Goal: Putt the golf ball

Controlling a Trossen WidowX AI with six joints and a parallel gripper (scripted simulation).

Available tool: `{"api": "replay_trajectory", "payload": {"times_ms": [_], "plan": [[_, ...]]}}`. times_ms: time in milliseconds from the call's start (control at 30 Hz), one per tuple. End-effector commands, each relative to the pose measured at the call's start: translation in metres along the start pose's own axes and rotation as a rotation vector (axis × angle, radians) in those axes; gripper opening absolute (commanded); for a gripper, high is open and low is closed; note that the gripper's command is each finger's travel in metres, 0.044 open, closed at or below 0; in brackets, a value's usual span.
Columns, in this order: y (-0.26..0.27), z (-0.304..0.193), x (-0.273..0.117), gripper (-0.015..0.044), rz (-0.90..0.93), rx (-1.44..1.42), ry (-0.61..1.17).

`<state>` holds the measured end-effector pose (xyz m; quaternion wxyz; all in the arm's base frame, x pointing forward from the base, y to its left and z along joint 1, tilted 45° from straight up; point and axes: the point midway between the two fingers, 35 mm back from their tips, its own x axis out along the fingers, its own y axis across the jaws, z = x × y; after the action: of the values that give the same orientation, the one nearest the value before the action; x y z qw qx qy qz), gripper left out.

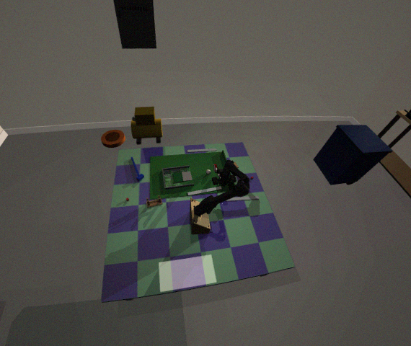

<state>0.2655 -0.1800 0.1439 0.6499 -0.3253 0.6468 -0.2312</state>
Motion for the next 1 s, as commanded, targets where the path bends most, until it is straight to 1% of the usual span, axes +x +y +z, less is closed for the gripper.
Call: {"api": "replay_trajectory", "payload": {"times_ms": [0, 433, 833, 967], "plan": [[0.003, 0.000, 0.007, 0.0000, 0.009, -0.009, 0.000], [0.003, -0.001, 0.026, 0.0000, 0.007, -0.009, 0.000], [-0.001, -0.001, 0.024, 0.0000, 0.000, -0.001, 0.005], [-0.011, -0.001, 0.025, 0.0000, 0.003, -0.004, 0.003]]}}
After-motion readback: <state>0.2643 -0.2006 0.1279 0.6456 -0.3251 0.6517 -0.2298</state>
